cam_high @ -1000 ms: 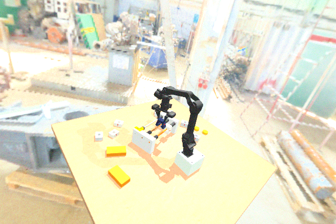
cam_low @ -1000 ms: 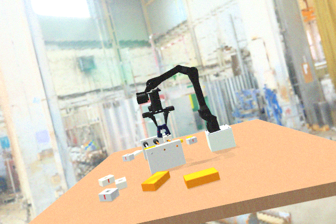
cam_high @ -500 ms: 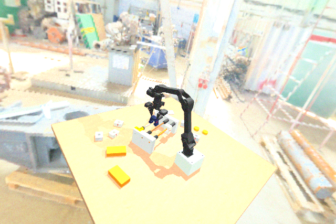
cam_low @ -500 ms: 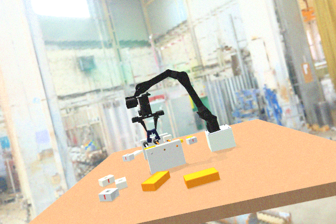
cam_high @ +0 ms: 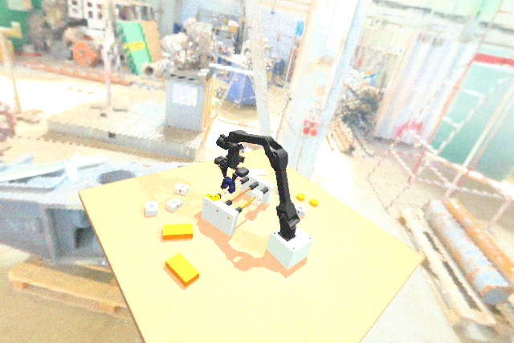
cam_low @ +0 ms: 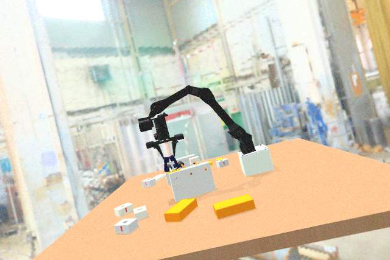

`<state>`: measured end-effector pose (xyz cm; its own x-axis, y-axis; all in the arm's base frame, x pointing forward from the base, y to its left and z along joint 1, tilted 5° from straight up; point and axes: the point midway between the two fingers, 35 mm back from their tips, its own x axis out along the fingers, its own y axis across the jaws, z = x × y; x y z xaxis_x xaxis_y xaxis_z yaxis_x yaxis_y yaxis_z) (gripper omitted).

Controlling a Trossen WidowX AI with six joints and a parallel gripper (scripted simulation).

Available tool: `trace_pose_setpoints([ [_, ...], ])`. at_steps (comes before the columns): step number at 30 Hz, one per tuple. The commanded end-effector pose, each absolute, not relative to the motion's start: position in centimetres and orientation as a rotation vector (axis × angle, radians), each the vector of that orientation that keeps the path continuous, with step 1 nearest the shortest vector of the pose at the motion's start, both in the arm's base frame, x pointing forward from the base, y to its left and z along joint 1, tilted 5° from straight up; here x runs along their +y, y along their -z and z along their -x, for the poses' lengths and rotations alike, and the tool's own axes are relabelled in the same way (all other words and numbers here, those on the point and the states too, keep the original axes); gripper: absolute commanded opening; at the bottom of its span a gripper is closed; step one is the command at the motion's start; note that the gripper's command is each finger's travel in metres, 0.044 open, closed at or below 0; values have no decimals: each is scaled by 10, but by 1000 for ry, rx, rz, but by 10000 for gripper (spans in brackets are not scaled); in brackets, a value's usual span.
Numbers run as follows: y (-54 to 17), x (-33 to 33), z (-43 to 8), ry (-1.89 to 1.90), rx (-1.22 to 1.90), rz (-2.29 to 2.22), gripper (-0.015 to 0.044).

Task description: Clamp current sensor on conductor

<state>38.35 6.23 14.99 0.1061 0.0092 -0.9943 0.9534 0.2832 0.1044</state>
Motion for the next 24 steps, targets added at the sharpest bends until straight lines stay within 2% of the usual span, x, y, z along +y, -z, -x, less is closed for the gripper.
trace_pose_setpoints([
  [1,-146,62,-386,923,1238,-1047,0],
  [24,-110,63,-390,923,1238,-1047,0],
])
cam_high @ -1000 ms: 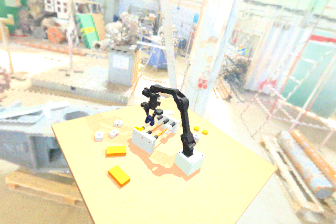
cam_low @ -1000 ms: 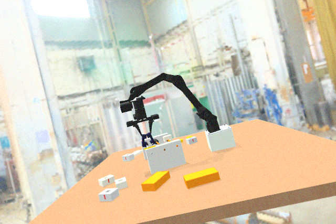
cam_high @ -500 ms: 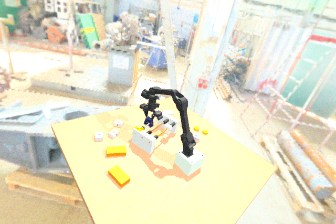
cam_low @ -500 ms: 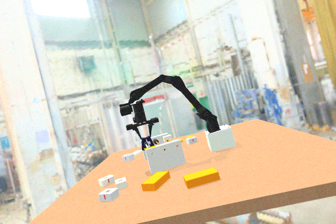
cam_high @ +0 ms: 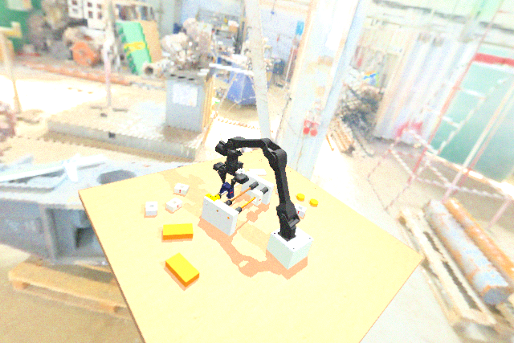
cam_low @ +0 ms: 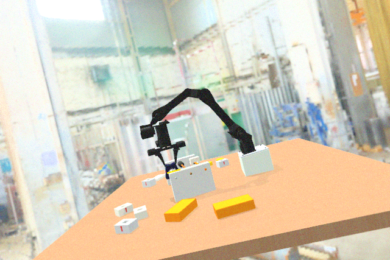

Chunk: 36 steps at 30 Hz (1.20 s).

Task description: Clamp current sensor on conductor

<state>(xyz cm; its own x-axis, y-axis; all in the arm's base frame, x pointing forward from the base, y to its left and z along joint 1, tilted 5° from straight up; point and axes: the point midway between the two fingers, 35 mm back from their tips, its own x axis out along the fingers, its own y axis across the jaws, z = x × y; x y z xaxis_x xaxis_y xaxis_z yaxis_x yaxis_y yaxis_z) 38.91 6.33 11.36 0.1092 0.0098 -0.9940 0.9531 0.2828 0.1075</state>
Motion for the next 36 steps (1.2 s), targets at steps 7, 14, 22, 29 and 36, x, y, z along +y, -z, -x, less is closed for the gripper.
trace_pose_setpoints([
  [7,-106,63,-390,921,1246,-1043,0],
  [14,-106,63,-390,921,1246,-1043,0],
  [22,-106,63,-390,921,1246,-1043,0],
  [29,-106,63,-390,921,1246,-1043,0],
  [36,-106,63,-390,921,1246,-1043,0],
])
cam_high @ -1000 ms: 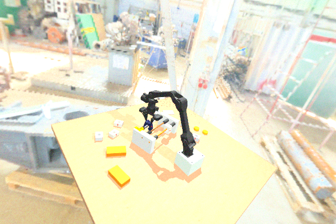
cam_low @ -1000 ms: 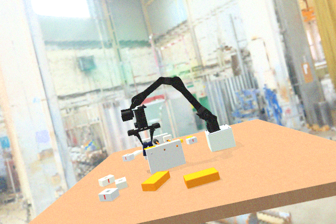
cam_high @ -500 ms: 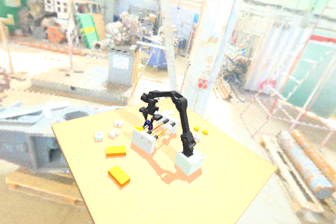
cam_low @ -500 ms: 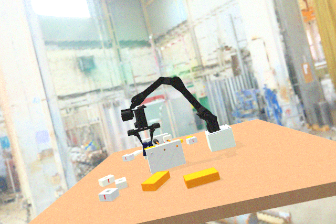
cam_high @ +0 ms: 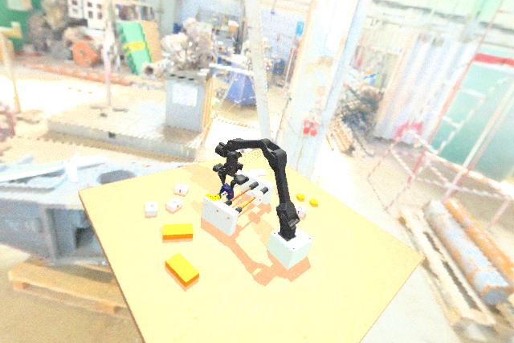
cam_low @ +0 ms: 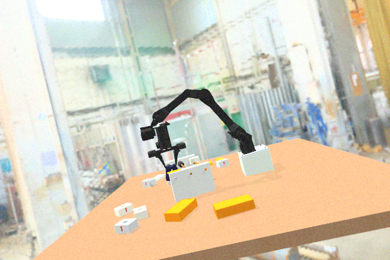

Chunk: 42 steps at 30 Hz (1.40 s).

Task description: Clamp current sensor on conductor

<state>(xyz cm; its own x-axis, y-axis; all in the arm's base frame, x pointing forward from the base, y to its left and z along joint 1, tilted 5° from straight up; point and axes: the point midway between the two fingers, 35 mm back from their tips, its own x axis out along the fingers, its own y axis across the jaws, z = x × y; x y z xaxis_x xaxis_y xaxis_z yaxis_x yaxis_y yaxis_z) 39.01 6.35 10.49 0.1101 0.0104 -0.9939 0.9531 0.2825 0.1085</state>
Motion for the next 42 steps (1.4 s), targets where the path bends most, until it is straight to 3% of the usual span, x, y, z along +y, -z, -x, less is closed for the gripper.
trace_pose_setpoints([
  [1,-106,63,-390,921,1246,-1043,0],
  [14,-106,63,-390,921,1246,-1043,0],
  [31,-106,63,-390,921,1246,-1043,440],
  [39,-103,63,-391,921,1245,-1043,440],
  [42,-72,63,-394,923,1239,-1046,440],
])
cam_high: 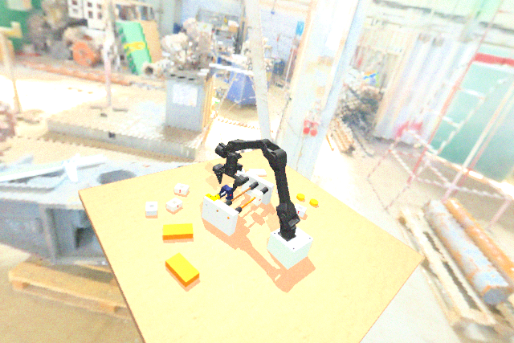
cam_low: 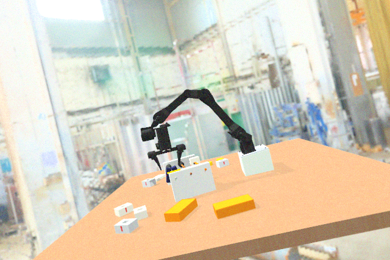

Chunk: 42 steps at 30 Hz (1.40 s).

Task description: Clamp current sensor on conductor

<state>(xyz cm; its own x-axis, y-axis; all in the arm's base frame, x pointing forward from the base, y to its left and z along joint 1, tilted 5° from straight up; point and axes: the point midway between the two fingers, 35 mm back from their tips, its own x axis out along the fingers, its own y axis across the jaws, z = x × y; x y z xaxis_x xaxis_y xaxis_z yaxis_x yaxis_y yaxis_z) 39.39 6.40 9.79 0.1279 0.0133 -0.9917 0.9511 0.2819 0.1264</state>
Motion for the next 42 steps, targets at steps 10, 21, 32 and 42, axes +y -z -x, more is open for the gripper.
trace_pose_setpoints([
  [10,-64,63,-395,924,1238,-1047,440],
  [21,-47,63,-397,924,1238,-1047,440],
  [32,-44,63,-397,922,1243,-1047,380],
  [42,-44,63,-397,922,1243,-1047,314],
])
